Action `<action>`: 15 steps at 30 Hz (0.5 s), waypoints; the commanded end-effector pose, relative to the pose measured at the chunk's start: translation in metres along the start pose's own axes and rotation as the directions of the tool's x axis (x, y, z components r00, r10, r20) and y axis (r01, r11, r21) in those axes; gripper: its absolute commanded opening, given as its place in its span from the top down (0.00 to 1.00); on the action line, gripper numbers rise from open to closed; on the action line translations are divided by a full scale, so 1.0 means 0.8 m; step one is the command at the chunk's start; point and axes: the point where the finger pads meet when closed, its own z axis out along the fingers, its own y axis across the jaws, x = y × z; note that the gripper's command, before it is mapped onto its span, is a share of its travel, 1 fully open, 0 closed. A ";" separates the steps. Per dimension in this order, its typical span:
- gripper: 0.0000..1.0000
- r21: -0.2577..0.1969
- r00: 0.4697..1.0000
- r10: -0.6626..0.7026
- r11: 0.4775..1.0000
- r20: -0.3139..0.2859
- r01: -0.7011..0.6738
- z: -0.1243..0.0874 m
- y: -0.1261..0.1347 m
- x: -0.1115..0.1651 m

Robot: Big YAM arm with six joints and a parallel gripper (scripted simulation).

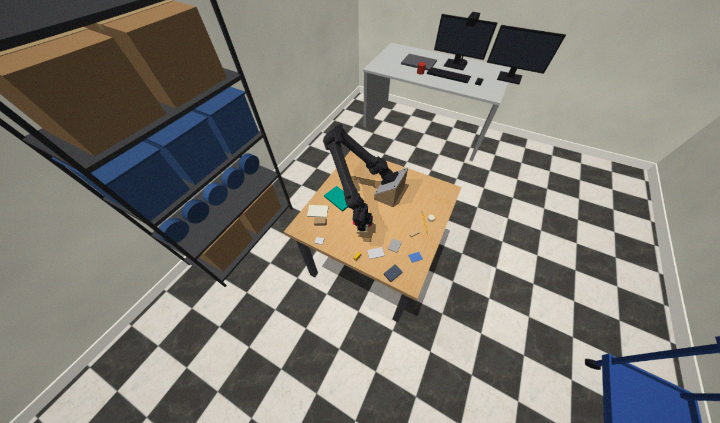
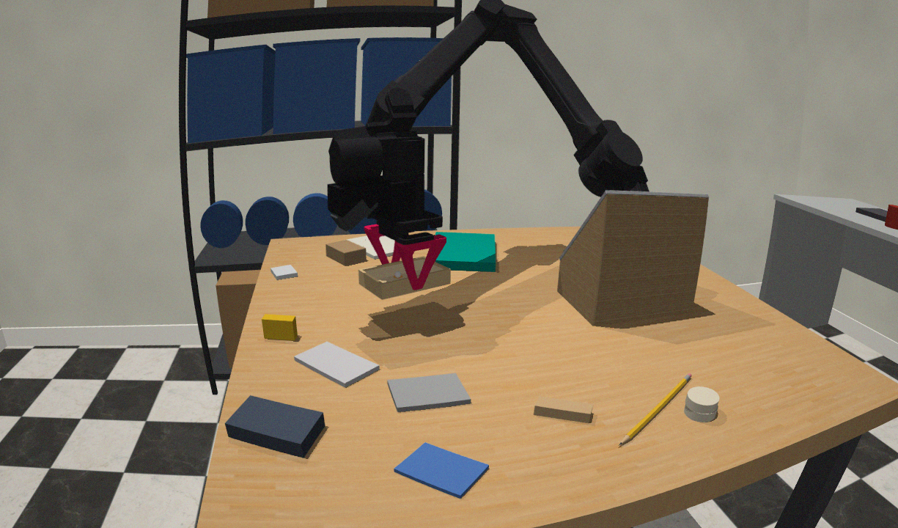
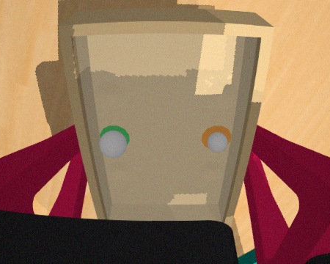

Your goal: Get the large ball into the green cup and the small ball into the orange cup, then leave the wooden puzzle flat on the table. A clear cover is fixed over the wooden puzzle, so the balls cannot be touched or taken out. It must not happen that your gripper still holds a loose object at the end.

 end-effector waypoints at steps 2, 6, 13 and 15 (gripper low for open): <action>0.30 0.003 1.000 0.000 1.000 0.006 0.000 0.012 -0.002 -0.004; 0.30 0.005 1.000 0.003 1.000 0.011 -0.003 0.017 -0.004 -0.005; 0.30 0.003 1.000 -0.001 1.000 0.005 0.001 0.031 -0.002 -0.003; 0.30 0.003 1.000 -0.001 1.000 0.004 0.001 0.035 -0.001 -0.003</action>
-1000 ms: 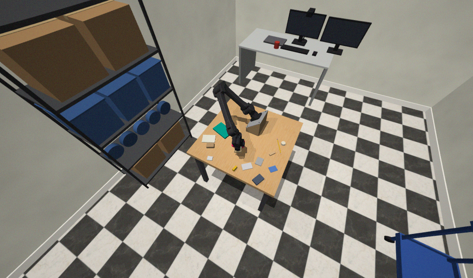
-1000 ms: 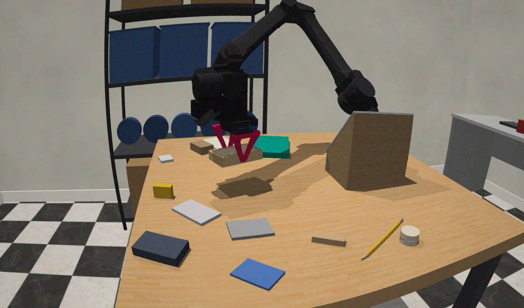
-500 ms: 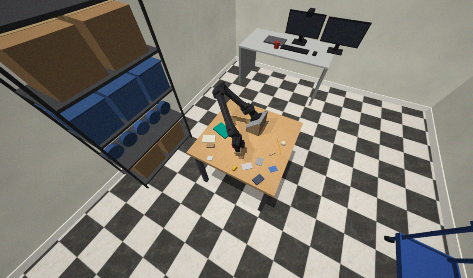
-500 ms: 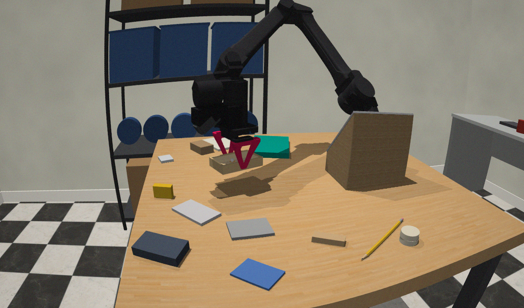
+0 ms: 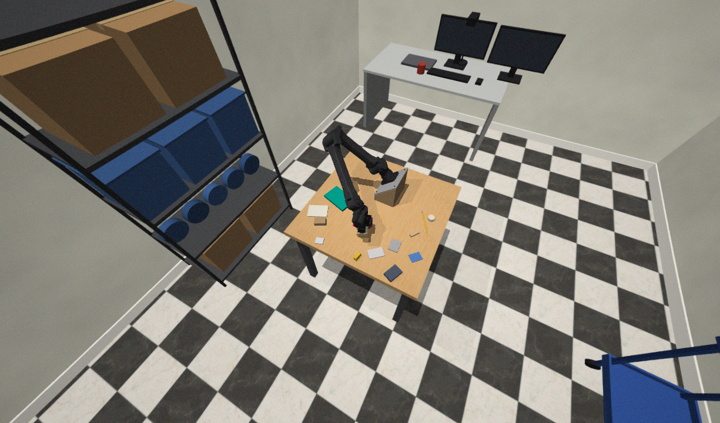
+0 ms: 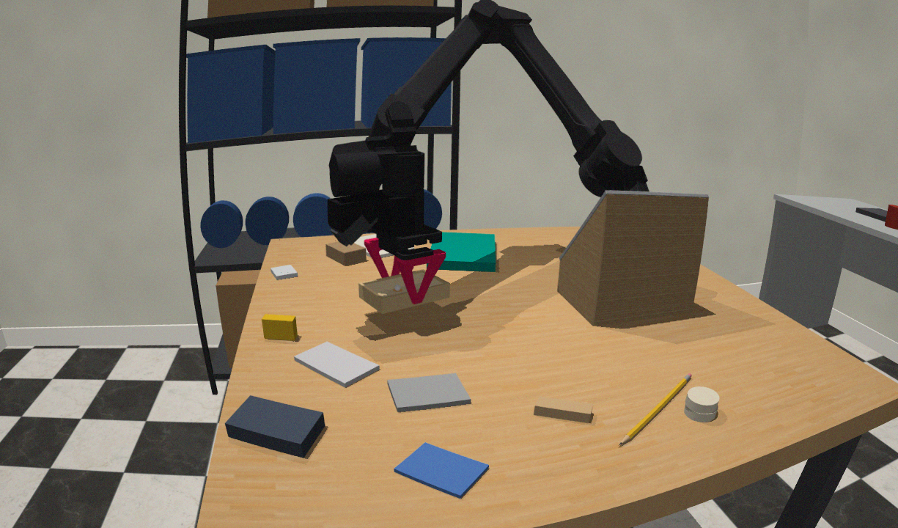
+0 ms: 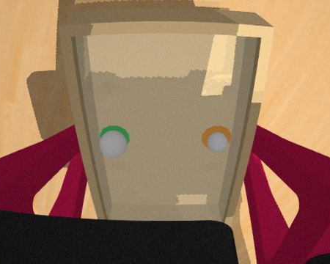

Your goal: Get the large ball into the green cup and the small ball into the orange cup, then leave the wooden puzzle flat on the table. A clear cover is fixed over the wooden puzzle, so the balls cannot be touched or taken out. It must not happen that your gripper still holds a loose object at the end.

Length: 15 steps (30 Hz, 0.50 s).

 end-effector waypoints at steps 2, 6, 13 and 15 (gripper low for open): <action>0.30 0.003 1.000 -0.001 1.000 0.002 0.001 0.013 -0.002 -0.002; 0.30 0.007 1.000 0.002 1.000 0.017 -0.002 0.012 -0.004 -0.006; 0.30 0.006 1.000 -0.002 1.000 0.012 0.002 0.022 -0.002 -0.004; 0.30 0.004 1.000 0.004 1.000 0.006 -0.004 0.028 -0.004 -0.006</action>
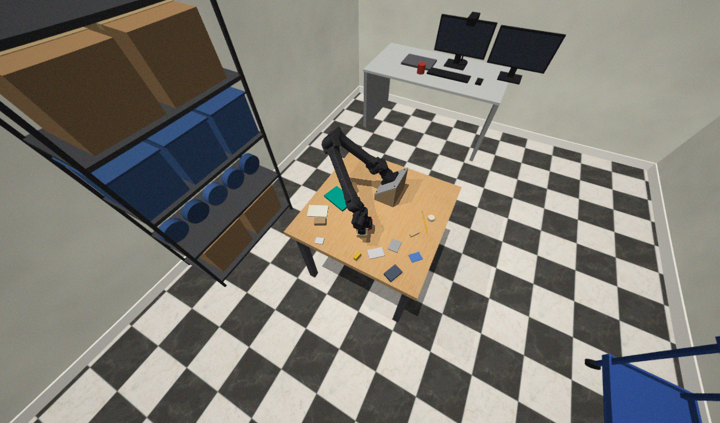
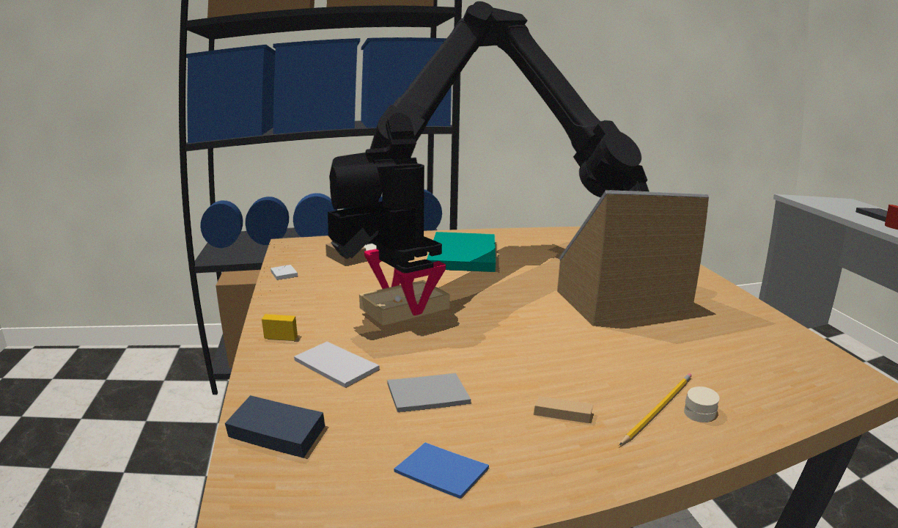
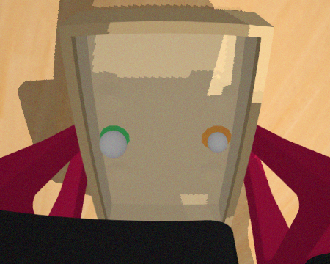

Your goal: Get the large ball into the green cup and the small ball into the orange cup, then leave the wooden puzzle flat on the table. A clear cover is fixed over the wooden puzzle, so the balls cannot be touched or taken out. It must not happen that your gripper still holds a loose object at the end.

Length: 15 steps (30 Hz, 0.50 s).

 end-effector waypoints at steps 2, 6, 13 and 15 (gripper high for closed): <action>0.30 0.004 1.000 0.005 1.000 0.004 -0.005 0.009 -0.003 -0.003; 0.30 0.009 1.000 0.004 1.000 0.020 -0.004 0.004 -0.003 -0.010; 0.30 0.006 1.000 0.009 1.000 0.012 -0.009 0.009 -0.004 -0.006; 0.30 0.009 1.000 0.010 1.000 0.020 -0.011 0.006 -0.004 -0.007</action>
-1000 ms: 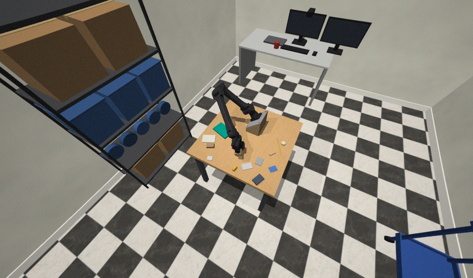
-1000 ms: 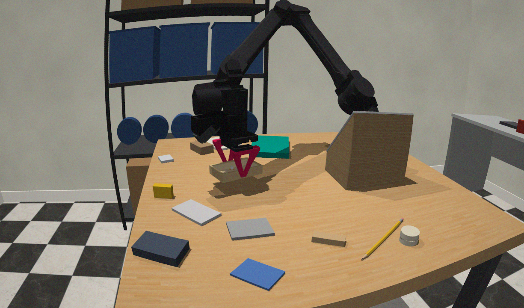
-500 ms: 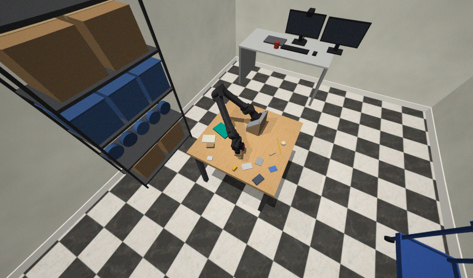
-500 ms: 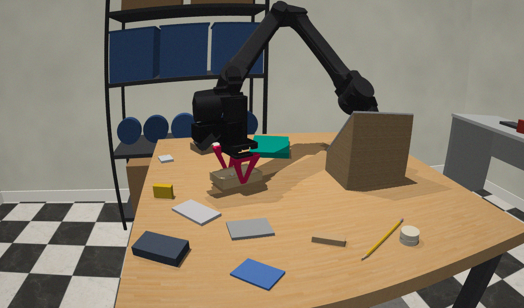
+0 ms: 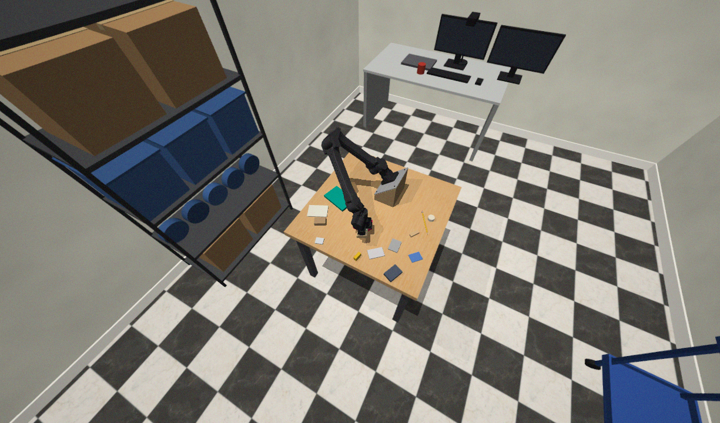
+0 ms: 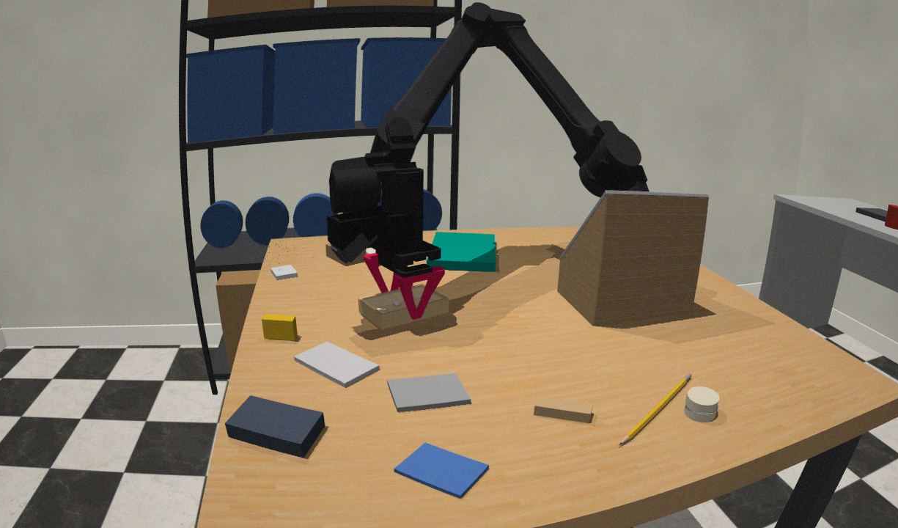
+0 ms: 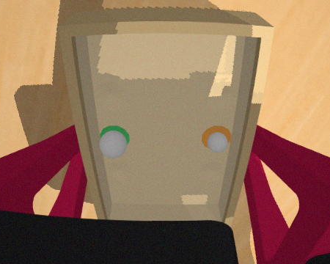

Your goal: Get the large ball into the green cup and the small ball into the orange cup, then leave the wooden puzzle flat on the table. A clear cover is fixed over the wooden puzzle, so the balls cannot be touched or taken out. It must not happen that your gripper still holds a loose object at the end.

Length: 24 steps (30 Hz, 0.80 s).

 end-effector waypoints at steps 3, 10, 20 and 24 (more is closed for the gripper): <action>0.30 0.008 1.000 0.009 1.000 0.015 -0.009 -0.001 -0.003 -0.005; 0.30 0.008 1.000 0.009 1.000 0.015 -0.009 -0.001 -0.003 -0.005; 0.13 0.008 1.000 0.009 1.000 0.015 -0.009 -0.001 -0.003 -0.005; 0.13 0.008 1.000 0.009 1.000 0.015 -0.009 -0.001 -0.003 -0.005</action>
